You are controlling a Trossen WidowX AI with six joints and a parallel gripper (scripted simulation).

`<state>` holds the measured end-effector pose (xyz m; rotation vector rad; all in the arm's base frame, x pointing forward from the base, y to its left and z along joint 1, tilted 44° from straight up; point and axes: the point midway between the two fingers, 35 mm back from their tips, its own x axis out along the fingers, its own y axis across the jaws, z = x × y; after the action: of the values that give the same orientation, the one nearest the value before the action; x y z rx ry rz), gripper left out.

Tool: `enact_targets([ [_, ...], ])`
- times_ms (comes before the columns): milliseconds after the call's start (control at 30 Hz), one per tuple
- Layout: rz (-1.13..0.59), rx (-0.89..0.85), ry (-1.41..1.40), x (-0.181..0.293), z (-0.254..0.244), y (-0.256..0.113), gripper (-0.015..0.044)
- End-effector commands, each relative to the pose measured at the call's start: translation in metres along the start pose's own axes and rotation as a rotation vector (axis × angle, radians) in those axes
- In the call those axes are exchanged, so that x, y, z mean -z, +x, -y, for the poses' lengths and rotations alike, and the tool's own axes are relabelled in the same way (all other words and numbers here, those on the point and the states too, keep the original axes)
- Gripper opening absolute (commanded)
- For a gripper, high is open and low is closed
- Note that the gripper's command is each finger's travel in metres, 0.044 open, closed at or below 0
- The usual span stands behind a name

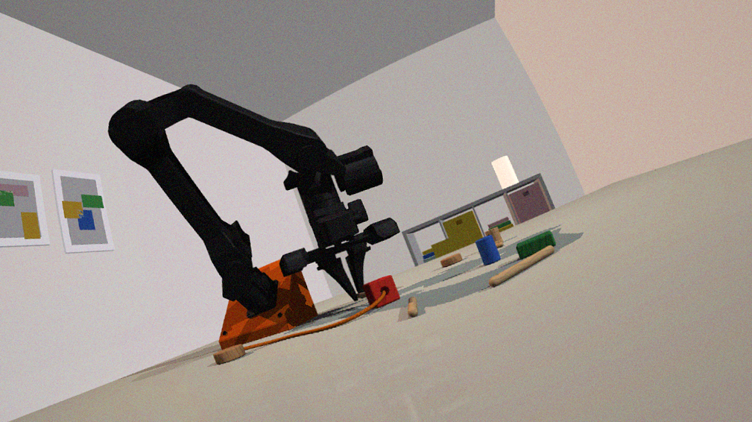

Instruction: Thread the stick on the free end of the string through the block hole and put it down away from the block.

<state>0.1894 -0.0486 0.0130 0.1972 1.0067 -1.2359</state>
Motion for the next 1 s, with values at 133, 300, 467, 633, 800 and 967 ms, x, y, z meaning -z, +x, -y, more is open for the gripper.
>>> enact_targets([
  [133,-0.006,0.000,0.007,0.008,0.000,-0.001,0.0000],
  [300,-0.005,0.005,0.005,0.016,-0.001,0.006,0.0000],
  [467,-0.004,0.009,0.004,0.021,-0.001,0.011,0.0000],
  [633,0.002,0.010,-0.004,0.019,-0.001,0.009,0.0105],
  [800,-0.003,0.009,-0.009,0.019,-0.004,-0.013,0.0210],
  [967,-0.001,0.022,-0.017,0.019,0.001,-0.071,0.0210],
])
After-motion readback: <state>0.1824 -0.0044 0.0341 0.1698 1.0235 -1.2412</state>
